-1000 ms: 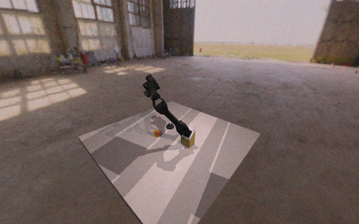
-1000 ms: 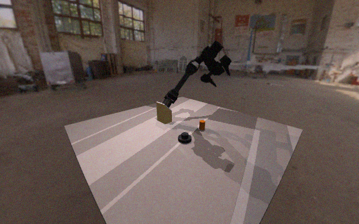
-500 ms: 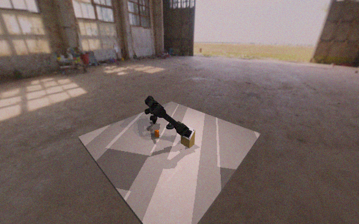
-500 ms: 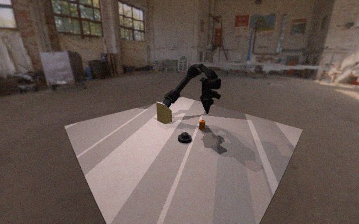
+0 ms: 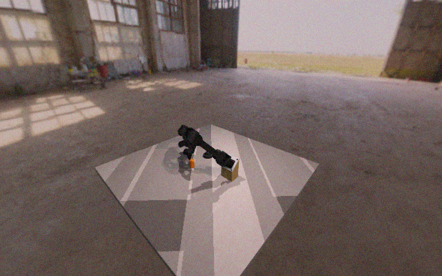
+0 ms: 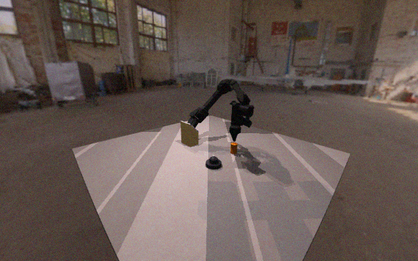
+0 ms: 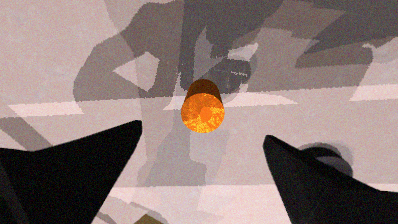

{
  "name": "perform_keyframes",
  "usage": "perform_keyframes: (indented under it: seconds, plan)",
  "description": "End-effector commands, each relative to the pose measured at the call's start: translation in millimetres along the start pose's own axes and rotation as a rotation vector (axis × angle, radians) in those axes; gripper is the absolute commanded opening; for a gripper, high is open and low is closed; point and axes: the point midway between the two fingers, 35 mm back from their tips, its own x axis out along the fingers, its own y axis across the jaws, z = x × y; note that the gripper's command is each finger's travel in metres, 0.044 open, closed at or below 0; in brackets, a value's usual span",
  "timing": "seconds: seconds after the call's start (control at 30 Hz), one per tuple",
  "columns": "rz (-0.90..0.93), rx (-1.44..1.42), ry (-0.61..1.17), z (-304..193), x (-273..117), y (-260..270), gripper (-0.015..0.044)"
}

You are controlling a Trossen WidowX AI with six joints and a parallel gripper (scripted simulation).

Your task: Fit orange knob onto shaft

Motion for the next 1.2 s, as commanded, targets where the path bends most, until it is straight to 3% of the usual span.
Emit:
perform_keyframes:
  seconds: [0.0, 1.17]
  plan:
    - [-0.001, 0.007, -0.008, 0.3, 5.7, -0.5, 0.0440]
    - [-0.001, 0.007, -0.009, 0.5, 65.6, -0.5, 0.0440]
